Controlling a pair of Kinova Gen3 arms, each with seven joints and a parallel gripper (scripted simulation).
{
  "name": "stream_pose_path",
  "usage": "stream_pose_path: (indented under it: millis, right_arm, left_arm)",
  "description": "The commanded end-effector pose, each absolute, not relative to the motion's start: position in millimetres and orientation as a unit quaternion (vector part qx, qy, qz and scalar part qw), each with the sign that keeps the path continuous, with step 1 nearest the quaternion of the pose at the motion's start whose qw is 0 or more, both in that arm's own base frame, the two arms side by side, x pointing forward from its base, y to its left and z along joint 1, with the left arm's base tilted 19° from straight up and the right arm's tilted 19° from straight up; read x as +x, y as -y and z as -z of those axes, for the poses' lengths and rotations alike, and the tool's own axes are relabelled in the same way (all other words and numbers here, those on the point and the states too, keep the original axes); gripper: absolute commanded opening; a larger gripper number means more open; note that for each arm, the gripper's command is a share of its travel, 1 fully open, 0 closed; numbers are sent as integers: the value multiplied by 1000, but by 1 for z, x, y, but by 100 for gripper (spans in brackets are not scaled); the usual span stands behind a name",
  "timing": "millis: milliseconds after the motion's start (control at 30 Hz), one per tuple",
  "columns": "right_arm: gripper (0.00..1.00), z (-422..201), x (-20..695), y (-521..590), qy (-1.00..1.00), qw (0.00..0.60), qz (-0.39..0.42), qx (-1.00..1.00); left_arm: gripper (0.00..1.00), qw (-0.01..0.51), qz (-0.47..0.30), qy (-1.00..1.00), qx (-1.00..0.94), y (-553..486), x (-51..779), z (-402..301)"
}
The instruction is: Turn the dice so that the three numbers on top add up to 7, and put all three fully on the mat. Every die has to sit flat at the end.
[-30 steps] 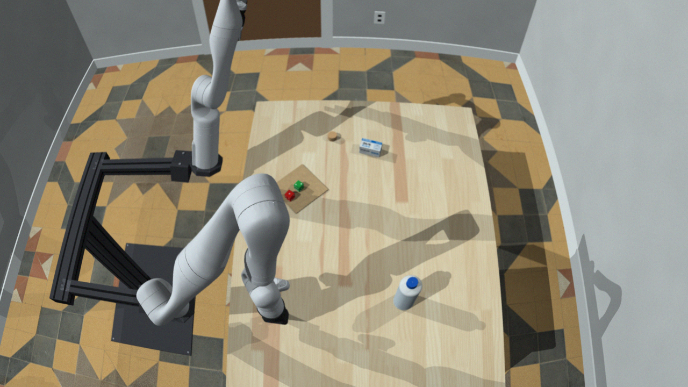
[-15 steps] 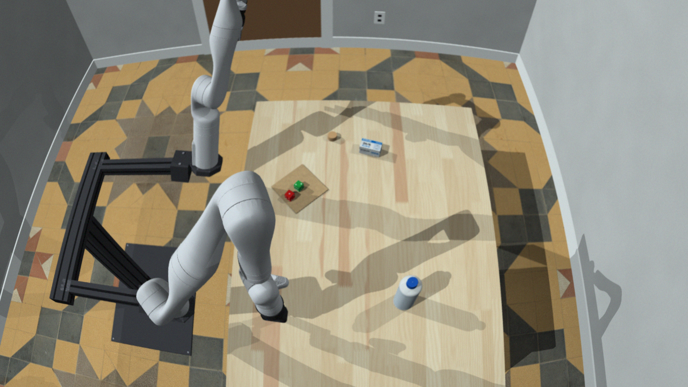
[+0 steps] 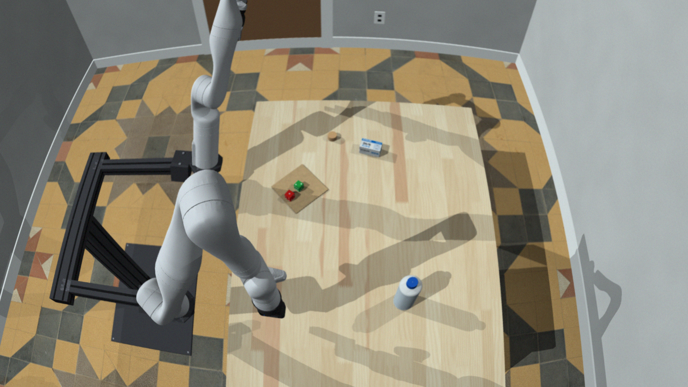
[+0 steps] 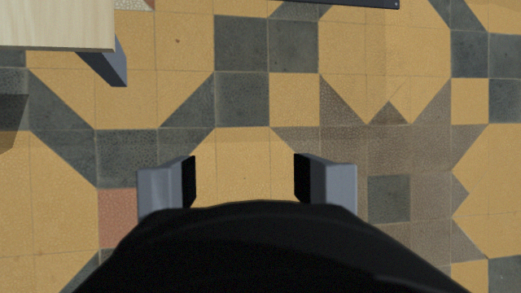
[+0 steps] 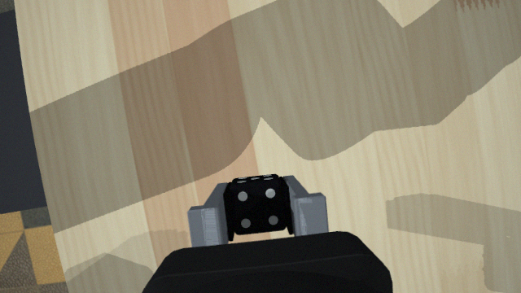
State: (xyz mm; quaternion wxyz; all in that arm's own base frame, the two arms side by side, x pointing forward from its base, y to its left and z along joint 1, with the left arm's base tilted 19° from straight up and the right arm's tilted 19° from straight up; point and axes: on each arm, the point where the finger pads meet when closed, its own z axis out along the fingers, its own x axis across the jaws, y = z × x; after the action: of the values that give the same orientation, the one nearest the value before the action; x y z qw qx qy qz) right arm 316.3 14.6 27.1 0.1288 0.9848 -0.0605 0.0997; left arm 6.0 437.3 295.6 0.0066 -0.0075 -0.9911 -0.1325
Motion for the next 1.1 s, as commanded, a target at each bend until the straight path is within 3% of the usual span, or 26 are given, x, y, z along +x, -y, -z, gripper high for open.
stream_pose_path:
  millis: [0,1067]
  right_arm:
    - [49,-37,315,-18,60,130,-100,985]
    - [49,-52,316,-23,64,131,-101,984]
  left_arm:
    - [100,6,133,991,-7,-437,6,-296]
    - [100,6,133,991,-7,-437,6,-296]
